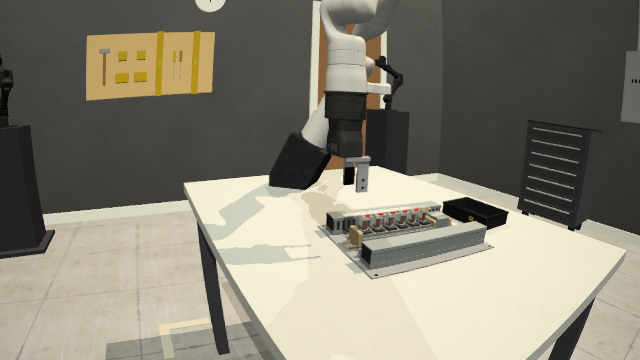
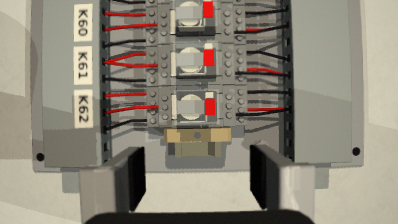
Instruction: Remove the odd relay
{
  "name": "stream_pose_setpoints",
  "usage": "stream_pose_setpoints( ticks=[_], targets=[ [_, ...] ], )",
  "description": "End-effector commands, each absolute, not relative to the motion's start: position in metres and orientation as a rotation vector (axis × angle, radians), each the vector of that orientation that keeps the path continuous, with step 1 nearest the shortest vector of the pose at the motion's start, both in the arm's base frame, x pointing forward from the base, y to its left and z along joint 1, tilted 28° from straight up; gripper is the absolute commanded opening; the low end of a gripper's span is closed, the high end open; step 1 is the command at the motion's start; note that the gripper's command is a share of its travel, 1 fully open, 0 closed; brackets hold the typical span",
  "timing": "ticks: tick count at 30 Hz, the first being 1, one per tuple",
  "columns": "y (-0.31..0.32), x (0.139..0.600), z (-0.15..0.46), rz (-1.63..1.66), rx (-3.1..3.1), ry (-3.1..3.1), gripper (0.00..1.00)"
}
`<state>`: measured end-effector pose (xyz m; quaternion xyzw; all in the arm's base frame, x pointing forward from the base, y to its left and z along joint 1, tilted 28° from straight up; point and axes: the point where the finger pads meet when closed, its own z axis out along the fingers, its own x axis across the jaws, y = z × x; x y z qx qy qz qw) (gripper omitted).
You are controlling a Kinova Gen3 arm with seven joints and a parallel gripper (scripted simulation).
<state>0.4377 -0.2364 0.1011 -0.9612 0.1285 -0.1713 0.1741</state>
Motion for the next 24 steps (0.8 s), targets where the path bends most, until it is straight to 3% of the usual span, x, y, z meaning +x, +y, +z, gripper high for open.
stream_pose_setpoints(
  ticks=[1, 24],
  targets=[
    [-0.231, 0.439, 0.104, -0.488, -2.726, 0.365, 0.98],
    [-0.107, 0.466, 0.150, -0.488, -2.726, 0.365, 0.98]
  ],
)
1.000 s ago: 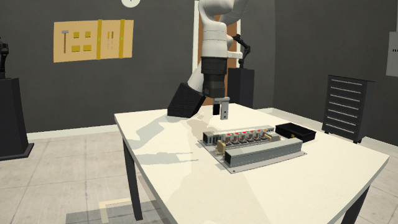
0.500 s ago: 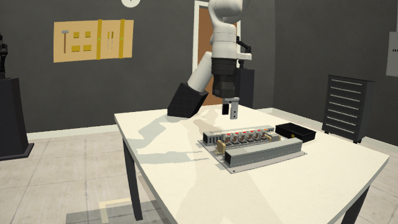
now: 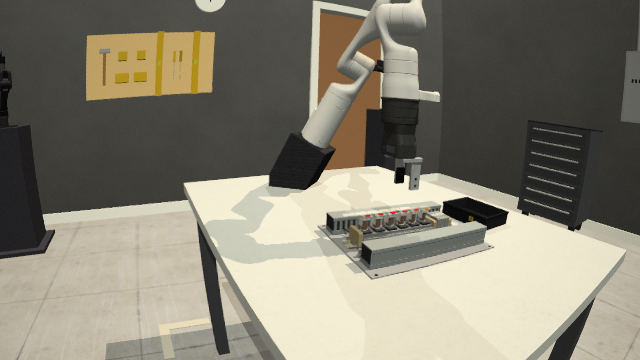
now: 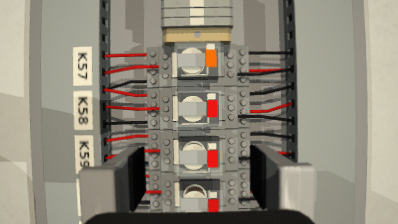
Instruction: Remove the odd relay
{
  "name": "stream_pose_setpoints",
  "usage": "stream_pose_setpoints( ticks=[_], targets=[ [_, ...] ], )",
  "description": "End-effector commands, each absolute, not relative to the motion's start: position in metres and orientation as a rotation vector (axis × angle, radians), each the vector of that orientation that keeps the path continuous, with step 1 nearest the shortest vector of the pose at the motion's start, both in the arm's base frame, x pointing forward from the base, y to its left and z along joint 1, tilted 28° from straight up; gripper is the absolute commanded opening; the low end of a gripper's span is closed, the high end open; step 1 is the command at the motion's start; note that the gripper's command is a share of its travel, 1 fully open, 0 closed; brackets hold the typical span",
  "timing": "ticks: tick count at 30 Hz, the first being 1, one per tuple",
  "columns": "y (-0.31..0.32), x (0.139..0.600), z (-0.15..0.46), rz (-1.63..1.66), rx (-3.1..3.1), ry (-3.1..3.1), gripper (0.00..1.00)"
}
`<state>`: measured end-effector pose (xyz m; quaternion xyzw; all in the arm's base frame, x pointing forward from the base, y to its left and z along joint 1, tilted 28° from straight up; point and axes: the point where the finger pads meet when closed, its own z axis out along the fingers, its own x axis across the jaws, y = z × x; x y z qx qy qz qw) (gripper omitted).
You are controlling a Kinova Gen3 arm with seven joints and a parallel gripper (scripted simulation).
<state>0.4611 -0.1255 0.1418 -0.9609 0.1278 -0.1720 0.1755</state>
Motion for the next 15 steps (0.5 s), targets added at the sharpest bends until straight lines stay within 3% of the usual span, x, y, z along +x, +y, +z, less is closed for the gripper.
stream_pose_setpoints(
  ticks=[1, 15],
  targets=[
    [-0.102, 0.467, 0.152, -0.488, -2.726, 0.365, 0.98],
    [-0.074, 0.473, 0.162, -0.488, -2.726, 0.365, 0.98]
  ],
)
